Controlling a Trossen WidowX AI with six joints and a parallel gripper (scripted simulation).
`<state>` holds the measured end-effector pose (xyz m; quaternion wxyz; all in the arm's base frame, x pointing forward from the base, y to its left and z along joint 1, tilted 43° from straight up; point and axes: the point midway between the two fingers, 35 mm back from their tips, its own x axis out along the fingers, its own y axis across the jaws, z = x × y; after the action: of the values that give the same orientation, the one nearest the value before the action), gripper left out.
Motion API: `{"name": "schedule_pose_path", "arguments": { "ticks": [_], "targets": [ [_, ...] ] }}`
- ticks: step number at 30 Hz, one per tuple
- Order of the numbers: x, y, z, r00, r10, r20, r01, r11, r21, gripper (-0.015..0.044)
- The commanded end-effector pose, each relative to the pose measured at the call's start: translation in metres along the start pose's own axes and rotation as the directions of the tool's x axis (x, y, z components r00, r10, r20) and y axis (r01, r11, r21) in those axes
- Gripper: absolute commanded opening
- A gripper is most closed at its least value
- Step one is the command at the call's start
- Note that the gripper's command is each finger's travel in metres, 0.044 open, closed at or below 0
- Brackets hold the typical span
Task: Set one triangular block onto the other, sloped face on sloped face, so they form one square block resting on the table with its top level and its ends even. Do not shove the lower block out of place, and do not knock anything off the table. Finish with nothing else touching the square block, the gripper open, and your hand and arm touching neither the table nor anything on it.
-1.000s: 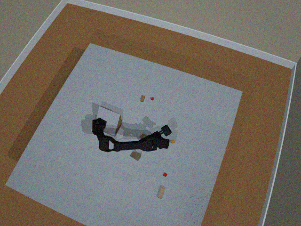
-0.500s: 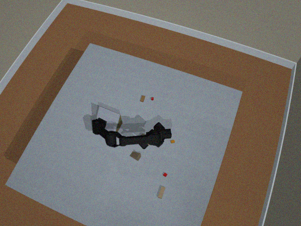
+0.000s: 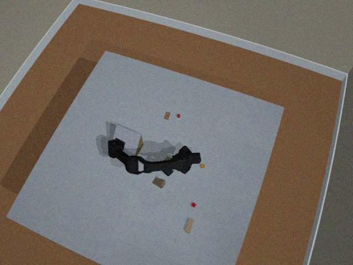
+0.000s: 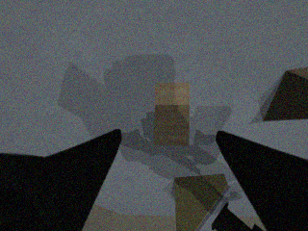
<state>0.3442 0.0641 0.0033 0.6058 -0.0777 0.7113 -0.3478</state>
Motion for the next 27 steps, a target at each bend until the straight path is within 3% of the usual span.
{"name": "schedule_pose_path", "arguments": {
  "ticks": [1,23,27],
  "targets": [
    [0.034,-0.002,-0.004,0.999,-0.044,-0.026,0.044,0.999,-0.007,0.0440],
    [0.045,-0.004,-0.005,0.998,-0.055,-0.031,0.055,0.998,-0.006,0.0440],
    [0.044,-0.004,-0.004,0.998,-0.051,-0.031,0.051,0.999,0.001,0.0335]
  ]
}}
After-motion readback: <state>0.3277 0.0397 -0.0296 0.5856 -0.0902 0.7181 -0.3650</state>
